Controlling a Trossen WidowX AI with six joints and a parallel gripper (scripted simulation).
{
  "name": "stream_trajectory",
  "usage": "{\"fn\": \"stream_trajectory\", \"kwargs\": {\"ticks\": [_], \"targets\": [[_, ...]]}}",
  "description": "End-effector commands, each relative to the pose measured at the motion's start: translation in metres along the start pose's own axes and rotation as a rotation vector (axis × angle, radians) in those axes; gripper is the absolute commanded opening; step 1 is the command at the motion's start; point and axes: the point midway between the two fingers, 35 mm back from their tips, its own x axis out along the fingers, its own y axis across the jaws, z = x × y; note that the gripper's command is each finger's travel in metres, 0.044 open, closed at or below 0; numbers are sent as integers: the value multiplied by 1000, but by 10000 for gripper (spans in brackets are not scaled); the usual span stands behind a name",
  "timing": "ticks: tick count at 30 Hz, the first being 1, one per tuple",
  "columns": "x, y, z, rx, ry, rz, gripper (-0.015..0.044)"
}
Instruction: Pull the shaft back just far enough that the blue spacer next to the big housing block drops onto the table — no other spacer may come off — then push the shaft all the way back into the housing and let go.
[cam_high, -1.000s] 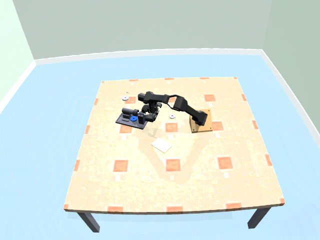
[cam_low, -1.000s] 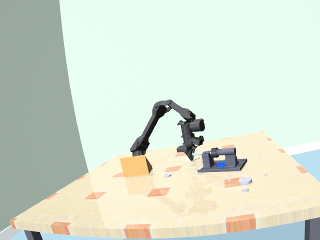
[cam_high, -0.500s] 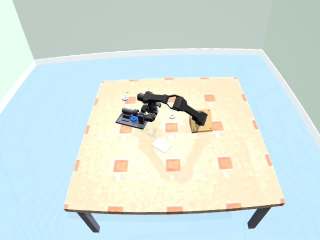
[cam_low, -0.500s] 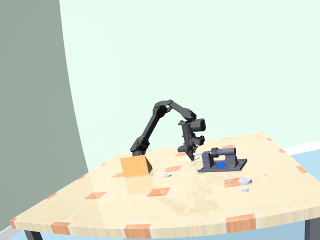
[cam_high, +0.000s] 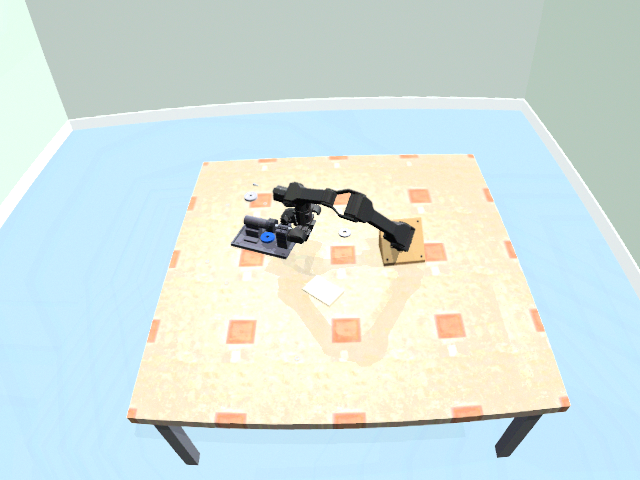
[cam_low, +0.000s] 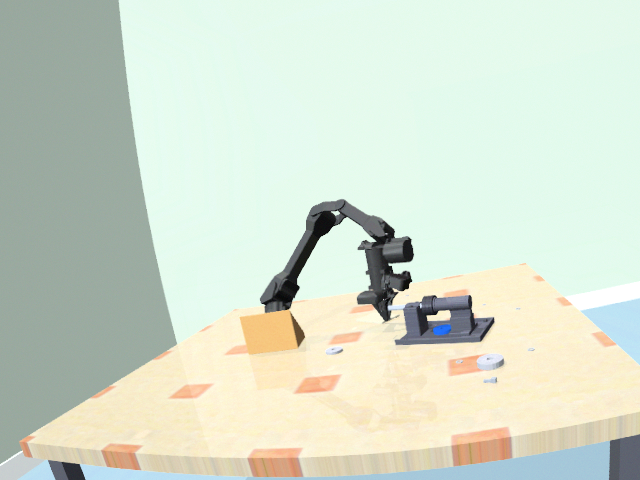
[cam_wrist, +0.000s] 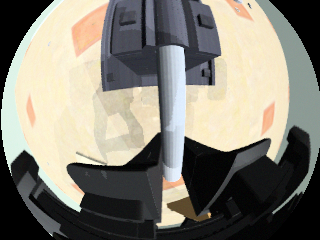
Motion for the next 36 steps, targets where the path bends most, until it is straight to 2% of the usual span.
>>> {"fn": "stream_trajectory", "kwargs": {"ticks": [1,36], "targets": [[-1,1,5,0,-7,3,0],[-1,1,17,-1,-8,3,0]]}}
